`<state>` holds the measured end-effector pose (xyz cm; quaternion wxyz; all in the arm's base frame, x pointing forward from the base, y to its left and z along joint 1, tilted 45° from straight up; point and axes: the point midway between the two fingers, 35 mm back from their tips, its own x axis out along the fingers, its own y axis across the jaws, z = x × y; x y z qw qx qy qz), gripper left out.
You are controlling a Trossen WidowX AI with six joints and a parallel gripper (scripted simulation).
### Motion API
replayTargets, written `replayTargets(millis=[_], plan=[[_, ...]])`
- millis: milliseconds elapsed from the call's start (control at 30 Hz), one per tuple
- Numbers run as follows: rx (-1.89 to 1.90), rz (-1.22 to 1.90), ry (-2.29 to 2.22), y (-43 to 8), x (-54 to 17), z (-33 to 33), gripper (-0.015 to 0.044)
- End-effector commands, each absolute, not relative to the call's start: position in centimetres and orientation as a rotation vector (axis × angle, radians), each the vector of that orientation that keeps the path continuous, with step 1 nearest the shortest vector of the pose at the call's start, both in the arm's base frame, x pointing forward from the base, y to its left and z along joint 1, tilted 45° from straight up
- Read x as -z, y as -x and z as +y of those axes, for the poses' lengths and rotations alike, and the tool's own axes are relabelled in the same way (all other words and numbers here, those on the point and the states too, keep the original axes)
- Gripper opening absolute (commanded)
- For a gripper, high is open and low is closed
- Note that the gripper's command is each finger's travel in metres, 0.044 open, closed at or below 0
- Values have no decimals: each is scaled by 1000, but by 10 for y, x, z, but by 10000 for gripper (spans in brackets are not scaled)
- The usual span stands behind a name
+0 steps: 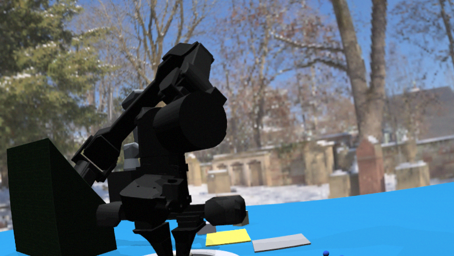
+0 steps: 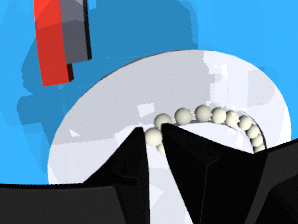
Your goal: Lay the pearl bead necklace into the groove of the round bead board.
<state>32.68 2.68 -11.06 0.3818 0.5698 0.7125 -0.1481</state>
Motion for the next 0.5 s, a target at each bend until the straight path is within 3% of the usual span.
replayTargets(millis=[0, 67, 467], plan=[[374, 1815, -1462, -329, 114, 31, 0], [374, 1815, -1462, -328, 115, 32, 0], [375, 1815, -1452, -328, 112, 29, 315]])
